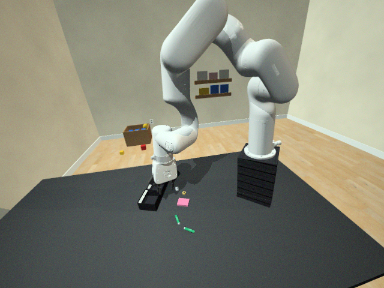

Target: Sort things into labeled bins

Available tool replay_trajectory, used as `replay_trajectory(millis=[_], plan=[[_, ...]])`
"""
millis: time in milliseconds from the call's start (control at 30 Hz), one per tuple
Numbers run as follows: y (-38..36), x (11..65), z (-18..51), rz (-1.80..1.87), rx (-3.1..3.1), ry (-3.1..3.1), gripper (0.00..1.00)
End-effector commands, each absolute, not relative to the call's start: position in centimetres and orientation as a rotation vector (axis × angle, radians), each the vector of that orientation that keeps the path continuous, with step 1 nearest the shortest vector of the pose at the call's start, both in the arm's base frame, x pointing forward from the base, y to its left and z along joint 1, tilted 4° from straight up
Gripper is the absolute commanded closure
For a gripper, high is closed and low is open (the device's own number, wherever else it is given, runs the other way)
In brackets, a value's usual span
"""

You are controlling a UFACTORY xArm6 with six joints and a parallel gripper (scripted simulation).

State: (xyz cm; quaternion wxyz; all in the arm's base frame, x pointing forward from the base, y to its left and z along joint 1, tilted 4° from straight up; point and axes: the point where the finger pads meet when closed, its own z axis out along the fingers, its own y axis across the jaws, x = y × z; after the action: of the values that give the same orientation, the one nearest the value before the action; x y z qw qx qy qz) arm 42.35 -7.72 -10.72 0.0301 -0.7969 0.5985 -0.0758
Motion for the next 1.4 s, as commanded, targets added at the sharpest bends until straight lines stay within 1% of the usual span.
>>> replay_trajectory(millis=[0, 433, 500, 533, 733, 1000, 1067, 1100, 1367], plan=[[-7.7, 42.6, -10.6, -0.236, -2.599, 1.650, 0.44], [-7.3, 43.0, -10.5, -0.236, -2.910, 1.090, 0.44], [-7.3, 43.0, -10.5, -0.236, -2.910, 1.090, 0.44], [-7.2, 43.1, -10.5, -0.233, -2.963, 0.955, 0.44], [-7.0, 43.1, -10.5, -0.229, -3.047, 0.694, 0.44], [-6.7, 43.0, -10.5, -0.218, -3.129, 0.291, 0.44], [-6.7, 43.0, -10.5, -0.218, -3.129, 0.291, 0.44], [-6.7, 43.0, -10.5, -0.214, -3.142, 0.171, 0.44], [-6.3, 42.7, -10.6, -0.199, -3.154, -0.230, 0.44]])
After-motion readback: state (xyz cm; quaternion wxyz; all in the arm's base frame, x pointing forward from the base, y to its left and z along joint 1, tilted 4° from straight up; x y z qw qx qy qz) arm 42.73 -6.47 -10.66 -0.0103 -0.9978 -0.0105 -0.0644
